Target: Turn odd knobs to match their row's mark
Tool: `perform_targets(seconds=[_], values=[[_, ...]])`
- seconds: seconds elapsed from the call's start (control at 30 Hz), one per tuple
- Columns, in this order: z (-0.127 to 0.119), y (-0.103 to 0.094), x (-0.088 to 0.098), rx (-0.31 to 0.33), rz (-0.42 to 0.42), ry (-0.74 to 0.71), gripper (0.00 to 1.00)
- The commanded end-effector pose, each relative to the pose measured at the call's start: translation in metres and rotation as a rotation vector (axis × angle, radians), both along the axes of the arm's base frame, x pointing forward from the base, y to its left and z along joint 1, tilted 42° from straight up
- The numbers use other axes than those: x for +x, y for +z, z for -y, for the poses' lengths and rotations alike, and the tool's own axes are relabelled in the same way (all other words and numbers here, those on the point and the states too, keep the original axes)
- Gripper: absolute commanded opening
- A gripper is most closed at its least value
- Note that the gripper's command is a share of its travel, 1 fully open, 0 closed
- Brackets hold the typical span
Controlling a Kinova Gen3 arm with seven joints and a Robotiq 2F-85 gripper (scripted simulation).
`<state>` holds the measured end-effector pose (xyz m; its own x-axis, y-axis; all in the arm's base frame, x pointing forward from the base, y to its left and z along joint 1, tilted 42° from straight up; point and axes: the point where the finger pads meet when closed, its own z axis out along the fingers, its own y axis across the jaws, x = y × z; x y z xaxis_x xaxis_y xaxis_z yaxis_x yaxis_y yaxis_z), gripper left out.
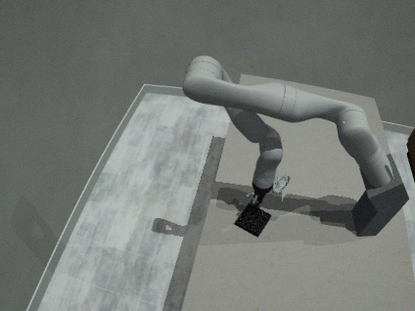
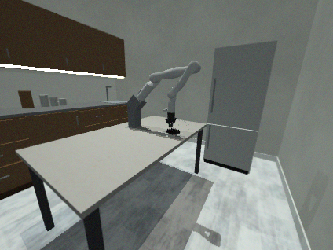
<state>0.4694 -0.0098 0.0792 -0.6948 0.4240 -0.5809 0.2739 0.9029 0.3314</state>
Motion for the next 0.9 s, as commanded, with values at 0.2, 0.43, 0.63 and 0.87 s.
perform_targets(seconds=[0.2, 0.43, 0.63, 0.87], values=[[0.000, 0.004, 0.001, 0.000, 0.006, -0.001, 0.19], [0.001, 0.006, -0.001, -0.023, 0.009, 0.024, 0.19], [0.001, 0.014, -0.009, -0.129, 0.020, 0.144, 0.19], [0.002, 0.018, -0.012, -0.173, 0.024, 0.193, 0.19]])
